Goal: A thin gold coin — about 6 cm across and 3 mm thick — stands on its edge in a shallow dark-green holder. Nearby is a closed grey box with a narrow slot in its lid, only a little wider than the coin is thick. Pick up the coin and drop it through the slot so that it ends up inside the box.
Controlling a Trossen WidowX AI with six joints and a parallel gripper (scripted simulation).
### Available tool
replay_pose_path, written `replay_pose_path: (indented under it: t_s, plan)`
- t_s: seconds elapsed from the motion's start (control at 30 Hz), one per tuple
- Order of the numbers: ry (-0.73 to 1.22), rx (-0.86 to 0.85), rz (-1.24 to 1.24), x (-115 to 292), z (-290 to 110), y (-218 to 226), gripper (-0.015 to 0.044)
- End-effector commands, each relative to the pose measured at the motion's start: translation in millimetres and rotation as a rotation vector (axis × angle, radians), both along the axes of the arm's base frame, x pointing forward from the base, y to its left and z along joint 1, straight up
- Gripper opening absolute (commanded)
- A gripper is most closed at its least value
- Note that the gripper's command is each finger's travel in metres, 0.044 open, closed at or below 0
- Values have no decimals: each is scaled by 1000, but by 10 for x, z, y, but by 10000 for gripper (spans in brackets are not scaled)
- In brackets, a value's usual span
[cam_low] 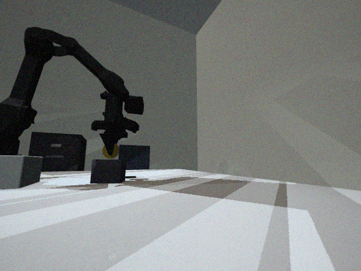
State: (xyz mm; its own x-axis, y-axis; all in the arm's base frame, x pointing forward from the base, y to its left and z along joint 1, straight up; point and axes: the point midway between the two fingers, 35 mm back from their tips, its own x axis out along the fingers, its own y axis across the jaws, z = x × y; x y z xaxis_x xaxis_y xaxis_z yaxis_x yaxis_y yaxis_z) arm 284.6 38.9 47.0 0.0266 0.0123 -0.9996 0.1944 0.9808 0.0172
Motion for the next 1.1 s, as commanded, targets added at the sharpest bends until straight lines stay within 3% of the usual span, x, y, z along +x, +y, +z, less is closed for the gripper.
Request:
replay_pose_path:
  t_s: [0.0, 0.17, 0.47, 0.83, 0.93, 1.07]
  plan:
    - [0, 0, 0, 0, 0, 0, 26]
    - [0, 0, 0, 0, 0, 0, 157]
    - [0, 0, 0, 0, 0, 0, 161]
    - [3, 0, 0, -11, 275, -3, 440]
    - [10, 0, -1, -55, 592, -11, 440]
    - [11, 0, -1, -60, 617, -11, 440]
